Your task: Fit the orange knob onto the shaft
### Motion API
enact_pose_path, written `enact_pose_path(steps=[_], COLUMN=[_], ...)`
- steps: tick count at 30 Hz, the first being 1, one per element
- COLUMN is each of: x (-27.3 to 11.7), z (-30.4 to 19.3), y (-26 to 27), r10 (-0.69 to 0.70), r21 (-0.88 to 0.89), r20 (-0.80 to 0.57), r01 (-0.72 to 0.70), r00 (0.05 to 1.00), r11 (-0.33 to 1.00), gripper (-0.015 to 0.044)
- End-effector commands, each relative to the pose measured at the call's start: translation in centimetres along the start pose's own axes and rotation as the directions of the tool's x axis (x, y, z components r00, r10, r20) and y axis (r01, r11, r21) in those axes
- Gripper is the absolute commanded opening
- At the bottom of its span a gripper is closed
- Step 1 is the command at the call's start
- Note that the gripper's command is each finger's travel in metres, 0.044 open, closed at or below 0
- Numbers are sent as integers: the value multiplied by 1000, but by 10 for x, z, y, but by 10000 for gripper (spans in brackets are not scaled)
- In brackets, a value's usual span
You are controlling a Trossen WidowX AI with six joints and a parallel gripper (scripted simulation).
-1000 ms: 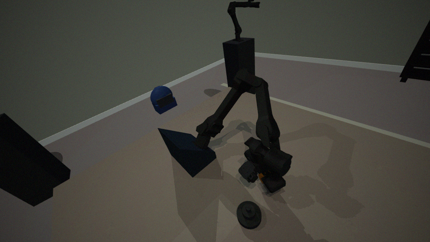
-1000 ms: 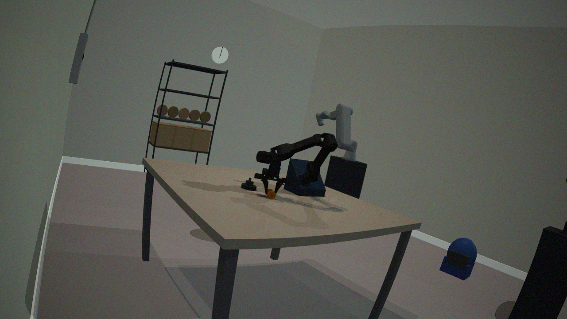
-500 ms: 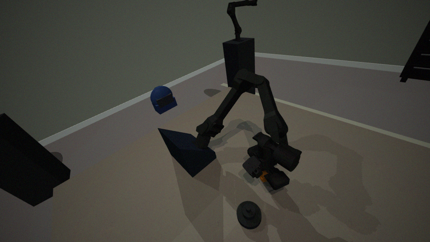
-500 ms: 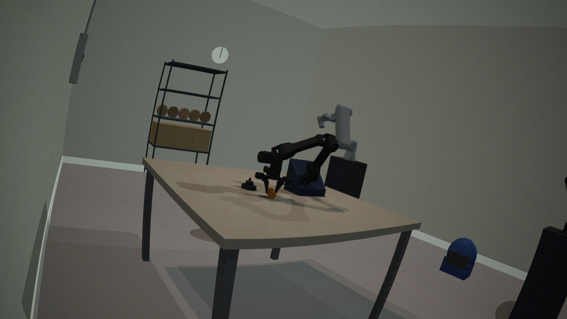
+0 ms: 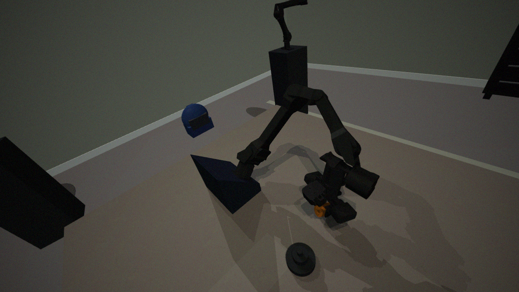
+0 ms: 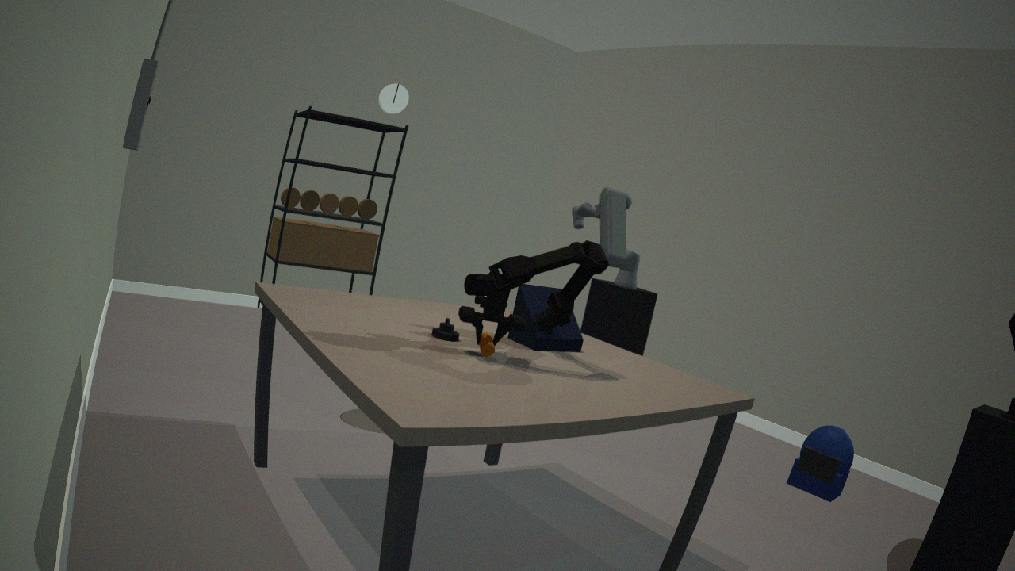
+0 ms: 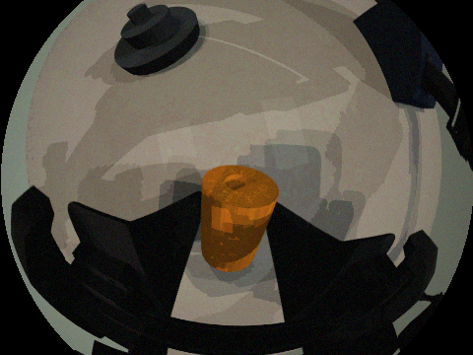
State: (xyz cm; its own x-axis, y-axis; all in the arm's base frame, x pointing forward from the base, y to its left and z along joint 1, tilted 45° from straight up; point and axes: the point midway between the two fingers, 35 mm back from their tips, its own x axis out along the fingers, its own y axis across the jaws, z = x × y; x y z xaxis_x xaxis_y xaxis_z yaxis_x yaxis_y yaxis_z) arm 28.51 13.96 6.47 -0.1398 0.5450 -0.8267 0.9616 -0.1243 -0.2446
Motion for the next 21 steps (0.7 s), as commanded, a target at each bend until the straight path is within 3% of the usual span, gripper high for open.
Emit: enact_pose_path(steps=[1, 21], x=[-3, -12], z=[-4, -25], y=[0, 0], r10=[1, 0], r21=[2, 0], r20=[73, 406], r01=[-1, 0], r00=[997, 914], r11=[1000, 1000], gripper=[179, 179])
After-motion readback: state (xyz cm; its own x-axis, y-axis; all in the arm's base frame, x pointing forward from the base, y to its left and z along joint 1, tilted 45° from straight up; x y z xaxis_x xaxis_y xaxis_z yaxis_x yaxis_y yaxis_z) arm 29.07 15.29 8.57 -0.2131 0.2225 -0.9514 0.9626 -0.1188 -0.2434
